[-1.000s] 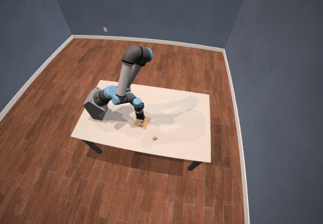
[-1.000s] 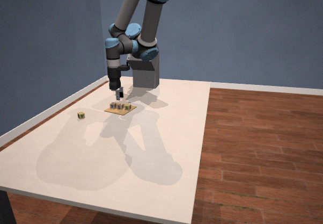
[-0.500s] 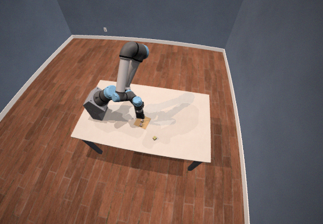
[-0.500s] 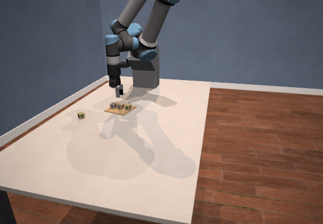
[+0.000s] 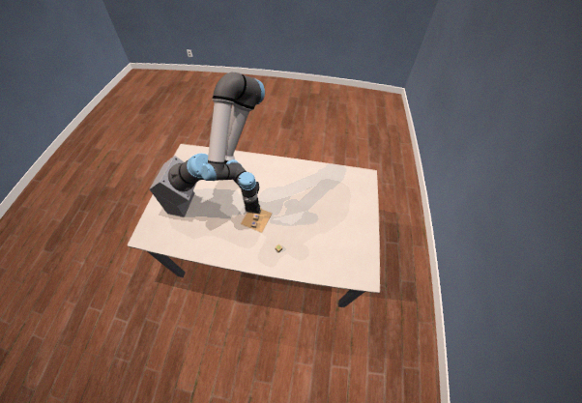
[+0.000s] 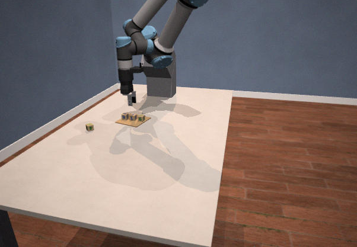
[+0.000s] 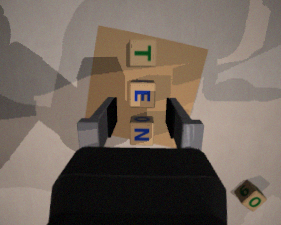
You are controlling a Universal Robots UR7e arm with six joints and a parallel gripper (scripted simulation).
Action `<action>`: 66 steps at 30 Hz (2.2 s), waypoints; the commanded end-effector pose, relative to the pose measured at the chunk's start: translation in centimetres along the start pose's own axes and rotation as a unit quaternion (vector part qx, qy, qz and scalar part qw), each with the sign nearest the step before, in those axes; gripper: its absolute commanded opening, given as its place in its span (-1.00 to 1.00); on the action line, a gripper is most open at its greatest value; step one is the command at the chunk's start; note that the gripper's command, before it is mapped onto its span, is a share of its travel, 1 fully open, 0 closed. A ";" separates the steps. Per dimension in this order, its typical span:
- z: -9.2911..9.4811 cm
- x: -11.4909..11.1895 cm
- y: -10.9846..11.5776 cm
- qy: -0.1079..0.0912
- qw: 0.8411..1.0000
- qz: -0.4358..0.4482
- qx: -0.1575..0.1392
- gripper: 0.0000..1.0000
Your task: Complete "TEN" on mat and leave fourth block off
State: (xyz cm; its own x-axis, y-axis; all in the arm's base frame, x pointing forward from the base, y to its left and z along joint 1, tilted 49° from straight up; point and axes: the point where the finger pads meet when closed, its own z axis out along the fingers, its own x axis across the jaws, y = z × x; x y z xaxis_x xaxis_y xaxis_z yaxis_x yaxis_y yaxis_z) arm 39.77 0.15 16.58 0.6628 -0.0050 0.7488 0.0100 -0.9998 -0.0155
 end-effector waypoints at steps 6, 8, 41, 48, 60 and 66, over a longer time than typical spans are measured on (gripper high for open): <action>-0.2 0.0 0.0 0.000 1.000 0.000 0.000 0.74; -0.2 0.0 0.0 0.000 1.000 0.000 0.000 0.74; -0.3 0.0 0.0 0.000 1.000 0.000 0.000 1.00; -0.3 0.0 0.0 0.000 1.000 0.000 0.000 1.00; -0.7 0.1 0.0 0.000 1.000 0.000 0.000 1.00; -1.0 0.1 -0.1 0.000 1.000 0.000 0.000 1.00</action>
State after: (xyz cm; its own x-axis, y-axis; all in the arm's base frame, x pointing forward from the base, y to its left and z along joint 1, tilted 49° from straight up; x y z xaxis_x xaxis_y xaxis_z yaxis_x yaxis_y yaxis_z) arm 39.21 0.19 17.15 0.6630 -0.0052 0.7486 0.0099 -0.9998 -0.0157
